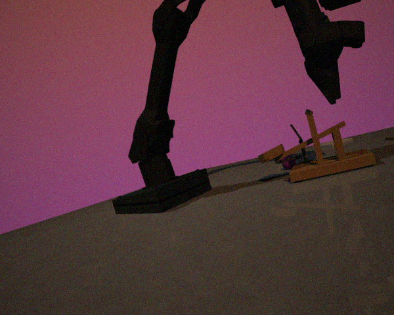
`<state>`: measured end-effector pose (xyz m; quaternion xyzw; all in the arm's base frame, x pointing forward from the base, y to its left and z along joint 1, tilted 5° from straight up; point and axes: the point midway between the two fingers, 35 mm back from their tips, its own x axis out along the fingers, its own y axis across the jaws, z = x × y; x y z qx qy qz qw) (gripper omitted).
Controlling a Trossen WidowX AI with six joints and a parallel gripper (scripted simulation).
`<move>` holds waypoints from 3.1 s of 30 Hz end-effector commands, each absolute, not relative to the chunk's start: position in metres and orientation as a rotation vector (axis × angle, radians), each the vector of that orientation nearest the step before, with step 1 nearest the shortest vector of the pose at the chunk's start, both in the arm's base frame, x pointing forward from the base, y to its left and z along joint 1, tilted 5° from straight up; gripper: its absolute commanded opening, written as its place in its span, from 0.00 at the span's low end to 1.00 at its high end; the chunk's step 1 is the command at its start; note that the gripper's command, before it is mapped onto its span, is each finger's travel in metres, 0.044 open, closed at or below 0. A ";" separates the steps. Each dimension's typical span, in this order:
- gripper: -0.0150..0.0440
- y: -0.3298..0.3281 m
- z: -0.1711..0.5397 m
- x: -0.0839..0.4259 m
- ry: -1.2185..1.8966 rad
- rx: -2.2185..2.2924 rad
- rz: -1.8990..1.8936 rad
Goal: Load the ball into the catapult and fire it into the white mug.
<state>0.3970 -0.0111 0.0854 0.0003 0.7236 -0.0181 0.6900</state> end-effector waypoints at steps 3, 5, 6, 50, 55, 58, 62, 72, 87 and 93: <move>1.00 -0.011 0.096 0.398 1.604 0.000 -0.040; 1.00 -0.011 0.096 0.398 1.604 0.000 -0.040; 1.00 -0.011 0.098 0.397 1.606 0.001 -0.039; 1.00 -0.012 0.010 0.389 1.613 0.004 -0.037; 1.00 -0.012 0.006 0.388 1.613 0.004 -0.037; 1.00 -0.012 0.006 0.388 1.613 0.004 -0.037; 0.96 -0.013 0.010 0.389 1.606 0.004 -0.043; 0.51 -0.013 0.010 0.389 1.606 0.004 -0.043; 0.25 -0.011 0.058 0.392 1.609 0.007 -0.042; 0.25 -0.011 0.051 0.392 1.610 0.008 -0.042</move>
